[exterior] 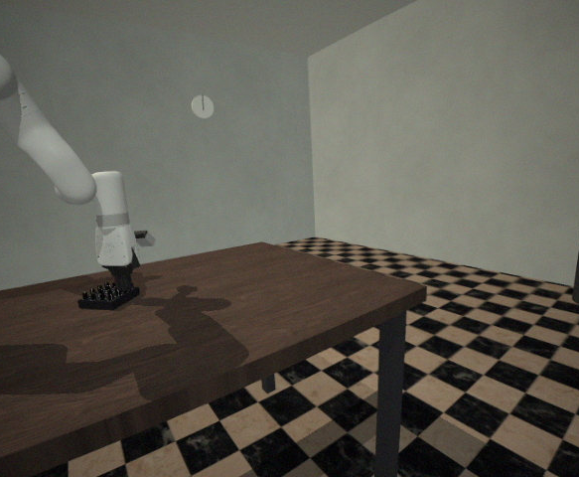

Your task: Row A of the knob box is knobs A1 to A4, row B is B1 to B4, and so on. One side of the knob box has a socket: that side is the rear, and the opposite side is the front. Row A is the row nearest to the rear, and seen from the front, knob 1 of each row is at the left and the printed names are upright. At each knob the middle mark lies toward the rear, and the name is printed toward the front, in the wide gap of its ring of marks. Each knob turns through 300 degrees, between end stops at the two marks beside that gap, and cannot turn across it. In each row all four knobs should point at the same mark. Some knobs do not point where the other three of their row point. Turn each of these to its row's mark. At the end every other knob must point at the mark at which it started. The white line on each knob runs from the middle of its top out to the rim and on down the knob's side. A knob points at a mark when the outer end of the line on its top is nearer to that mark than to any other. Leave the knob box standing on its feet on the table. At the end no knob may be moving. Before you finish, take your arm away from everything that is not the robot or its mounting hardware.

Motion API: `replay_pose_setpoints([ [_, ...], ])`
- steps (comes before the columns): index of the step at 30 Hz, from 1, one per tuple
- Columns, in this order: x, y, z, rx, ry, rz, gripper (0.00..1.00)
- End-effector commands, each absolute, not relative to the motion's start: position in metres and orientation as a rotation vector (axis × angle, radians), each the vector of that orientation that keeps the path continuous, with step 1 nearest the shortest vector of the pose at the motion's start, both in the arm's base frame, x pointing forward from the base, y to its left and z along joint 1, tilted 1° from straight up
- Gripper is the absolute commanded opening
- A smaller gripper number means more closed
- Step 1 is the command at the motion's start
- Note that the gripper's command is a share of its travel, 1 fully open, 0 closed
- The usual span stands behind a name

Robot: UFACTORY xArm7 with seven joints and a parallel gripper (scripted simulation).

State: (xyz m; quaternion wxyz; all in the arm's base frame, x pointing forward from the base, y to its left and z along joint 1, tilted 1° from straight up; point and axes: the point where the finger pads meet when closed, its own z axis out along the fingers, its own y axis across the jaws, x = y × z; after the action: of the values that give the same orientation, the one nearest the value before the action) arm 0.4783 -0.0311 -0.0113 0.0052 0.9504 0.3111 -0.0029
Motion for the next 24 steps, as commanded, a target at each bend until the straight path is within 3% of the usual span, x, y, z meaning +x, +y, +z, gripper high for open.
replay_pose_setpoints([
  [1, 0.4800, -0.0312, -0.0097, 2.974, 0.973, -0.003, 0.08],
  [10, 0.4800, -0.0312, -0.0097, 2.974, 0.973, -0.003, 0.08],
  [11, 0.4800, -0.0312, -0.0097, 2.974, 0.973, -0.003, 0.19],
  [24, 0.4800, -0.0312, -0.0097, 2.974, 0.973, -0.003, 0.19],
])
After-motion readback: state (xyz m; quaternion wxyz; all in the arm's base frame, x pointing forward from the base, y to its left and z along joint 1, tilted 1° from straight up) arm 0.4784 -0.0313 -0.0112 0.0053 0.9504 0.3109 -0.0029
